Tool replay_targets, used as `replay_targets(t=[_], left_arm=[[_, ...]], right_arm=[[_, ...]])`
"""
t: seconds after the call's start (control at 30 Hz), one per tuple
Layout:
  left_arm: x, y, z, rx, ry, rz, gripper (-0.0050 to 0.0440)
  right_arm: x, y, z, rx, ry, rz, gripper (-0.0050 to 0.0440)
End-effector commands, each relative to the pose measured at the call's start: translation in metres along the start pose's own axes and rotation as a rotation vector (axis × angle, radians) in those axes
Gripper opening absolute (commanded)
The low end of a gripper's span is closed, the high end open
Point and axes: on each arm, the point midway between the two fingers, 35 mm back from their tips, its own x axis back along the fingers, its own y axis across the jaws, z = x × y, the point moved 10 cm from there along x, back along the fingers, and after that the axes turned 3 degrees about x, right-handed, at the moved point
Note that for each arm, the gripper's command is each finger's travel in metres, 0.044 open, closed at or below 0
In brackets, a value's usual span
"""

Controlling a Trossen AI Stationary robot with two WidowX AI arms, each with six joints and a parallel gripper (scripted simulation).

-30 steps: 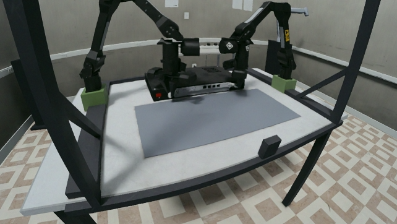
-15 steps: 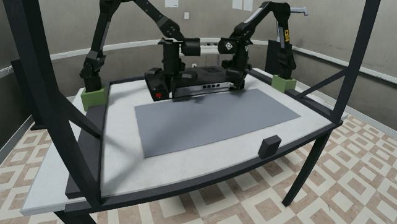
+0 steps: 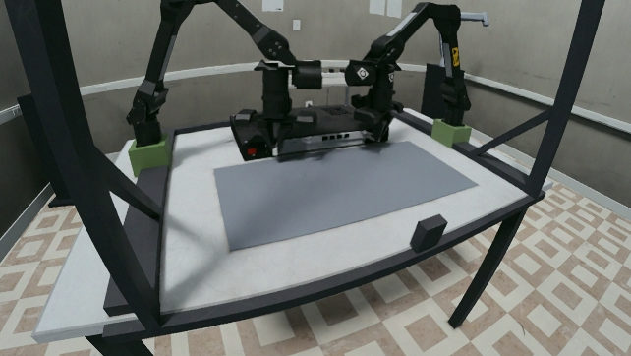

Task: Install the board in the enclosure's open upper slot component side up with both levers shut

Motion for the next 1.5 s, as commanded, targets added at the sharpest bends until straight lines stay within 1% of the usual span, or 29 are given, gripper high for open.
replay_targets(t=[0.0,0.4,0.47,0.53,0.7,0.93,1.03,1.47], left_arm=[[0.009,-0.007,0.0,0.041,-0.003,0.028,0.0008],[0.009,-0.007,0.0,0.039,-0.003,0.03,0.0008],[0.009,-0.008,0.0,0.083,-0.002,0.029,0.0008],[0.009,-0.008,0.0,0.083,-0.002,0.029,0.0008],[0.009,-0.013,-0.004,0.253,0.001,0.029,0.0008],[0.009,-0.018,-0.006,0.403,0.006,0.03,0.0008],[0.009,-0.018,-0.006,0.428,0.005,0.03,0.0008],[0.012,-0.018,-0.006,0.428,0.005,0.037,0.0008]], right_arm=[[0.007,0.002,-0.002,-0.014,-0.012,-0.017,0.0009],[0.006,0.004,-0.003,-0.011,-0.013,-0.017,0.0009],[0.006,0.005,-0.003,-0.053,-0.012,-0.018,0.0009],[0.006,0.005,-0.003,-0.053,-0.012,-0.018,0.0009],[0.007,0.011,-0.006,-0.22,-0.011,-0.021,0.0009],[0.007,0.015,-0.01,-0.376,-0.009,-0.023,0.0009],[0.007,0.016,-0.011,-0.403,-0.013,-0.022,0.0009],[0.008,0.014,-0.01,-0.403,-0.013,-0.023,0.0009]])
